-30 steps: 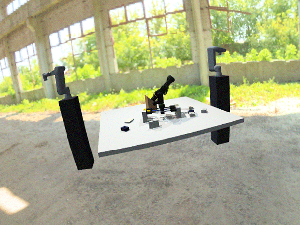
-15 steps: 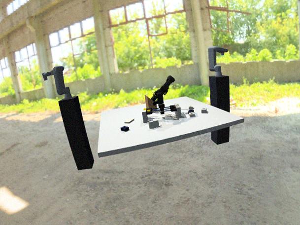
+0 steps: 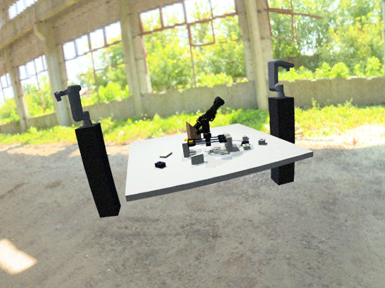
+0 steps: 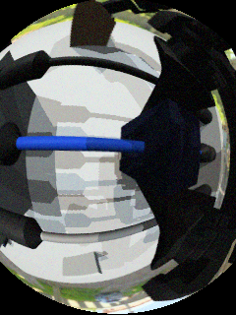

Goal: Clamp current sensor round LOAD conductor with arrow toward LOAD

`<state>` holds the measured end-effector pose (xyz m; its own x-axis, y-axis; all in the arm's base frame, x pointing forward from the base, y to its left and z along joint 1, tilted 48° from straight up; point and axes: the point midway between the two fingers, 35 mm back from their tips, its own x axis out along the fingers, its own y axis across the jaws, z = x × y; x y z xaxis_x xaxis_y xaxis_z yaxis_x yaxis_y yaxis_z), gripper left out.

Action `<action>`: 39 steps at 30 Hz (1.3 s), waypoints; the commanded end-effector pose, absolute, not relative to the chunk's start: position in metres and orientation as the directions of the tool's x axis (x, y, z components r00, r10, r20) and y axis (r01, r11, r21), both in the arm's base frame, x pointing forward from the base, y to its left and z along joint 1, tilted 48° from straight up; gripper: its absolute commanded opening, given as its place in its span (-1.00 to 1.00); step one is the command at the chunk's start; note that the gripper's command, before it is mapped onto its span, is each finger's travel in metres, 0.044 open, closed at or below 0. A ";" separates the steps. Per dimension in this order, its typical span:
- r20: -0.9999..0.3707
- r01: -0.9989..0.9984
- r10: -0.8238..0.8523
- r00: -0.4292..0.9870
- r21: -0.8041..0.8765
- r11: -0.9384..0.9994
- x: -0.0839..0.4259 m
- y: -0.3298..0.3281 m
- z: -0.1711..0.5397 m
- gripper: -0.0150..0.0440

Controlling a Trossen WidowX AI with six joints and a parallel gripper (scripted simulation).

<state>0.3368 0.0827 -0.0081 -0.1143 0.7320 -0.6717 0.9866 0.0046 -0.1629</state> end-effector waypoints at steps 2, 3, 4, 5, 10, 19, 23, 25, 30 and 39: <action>-0.672 0.987 0.732 -0.115 -0.163 0.005 0.337 0.083 -0.008 0.41; -0.672 0.987 0.732 -0.115 -0.163 0.005 0.337 0.083 -0.008 0.50; -0.672 0.987 0.732 -0.115 -0.163 0.005 0.337 0.083 -0.008 0.59; -0.672 0.987 0.732 -0.115 -0.163 0.005 0.337 0.083 -0.008 0.68; -0.672 0.987 0.732 -0.115 -0.163 0.005 0.337 0.083 -0.008 1.00; -0.673 0.987 0.731 -0.114 -0.162 0.005 0.339 0.076 -0.002 1.00; -0.679 0.988 0.726 -0.111 -0.157 0.004 0.349 0.031 0.038 1.00; -0.678 0.988 0.727 -0.111 -0.156 0.006 0.349 0.011 0.058 1.00; -0.677 0.988 0.728 -0.111 -0.155 0.007 0.349 0.004 0.065 1.00; -0.677 0.988 0.728 -0.111 -0.155 0.007 0.349 0.004 0.065 1.00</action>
